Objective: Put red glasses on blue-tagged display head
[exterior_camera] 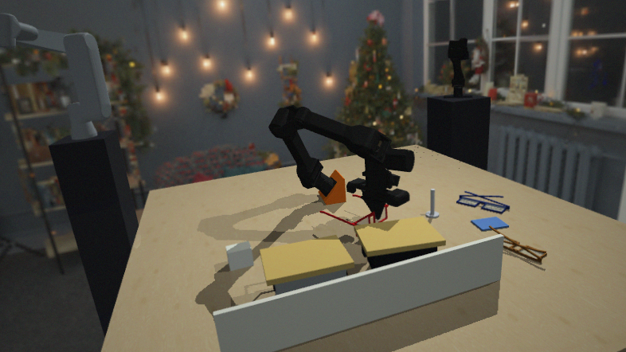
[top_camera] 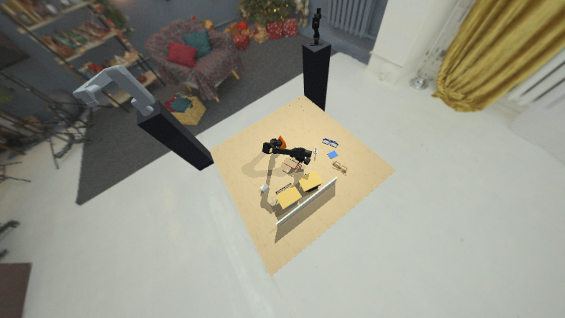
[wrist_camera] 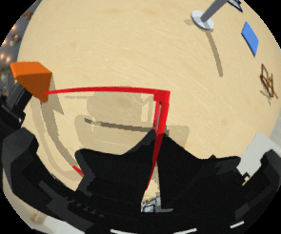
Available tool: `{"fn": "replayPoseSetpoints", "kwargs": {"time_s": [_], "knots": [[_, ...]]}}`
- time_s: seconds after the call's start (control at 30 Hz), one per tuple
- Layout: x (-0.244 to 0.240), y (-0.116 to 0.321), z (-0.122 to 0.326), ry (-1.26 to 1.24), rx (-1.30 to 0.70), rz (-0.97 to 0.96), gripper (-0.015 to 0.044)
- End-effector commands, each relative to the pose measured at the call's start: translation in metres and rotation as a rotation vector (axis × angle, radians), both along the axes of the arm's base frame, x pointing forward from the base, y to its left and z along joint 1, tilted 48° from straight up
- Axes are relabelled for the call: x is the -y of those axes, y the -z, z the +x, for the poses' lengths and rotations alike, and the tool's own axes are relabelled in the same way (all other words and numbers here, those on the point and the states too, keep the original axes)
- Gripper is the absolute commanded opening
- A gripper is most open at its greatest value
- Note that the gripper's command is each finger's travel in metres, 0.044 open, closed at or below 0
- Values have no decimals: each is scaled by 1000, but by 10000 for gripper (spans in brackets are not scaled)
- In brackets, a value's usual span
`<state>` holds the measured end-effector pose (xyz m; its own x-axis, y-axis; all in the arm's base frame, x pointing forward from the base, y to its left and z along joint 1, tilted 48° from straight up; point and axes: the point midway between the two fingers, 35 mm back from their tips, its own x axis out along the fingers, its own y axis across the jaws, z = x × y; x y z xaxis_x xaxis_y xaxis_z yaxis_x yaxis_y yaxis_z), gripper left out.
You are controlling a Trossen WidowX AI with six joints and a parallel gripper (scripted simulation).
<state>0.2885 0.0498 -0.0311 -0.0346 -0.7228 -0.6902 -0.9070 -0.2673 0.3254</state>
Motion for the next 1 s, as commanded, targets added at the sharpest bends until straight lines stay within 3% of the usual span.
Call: {"fn": "replayPoseSetpoints", "kwargs": {"time_s": [0.0,0.53,0.67,0.97], "knots": [[4,3,-2,-6,-7,-8,0],[13,10,-4,-6,-7,-10,0],[10,8,-2,1,0,-2,105],[10,8,-3,1,0,-2,108]]}}
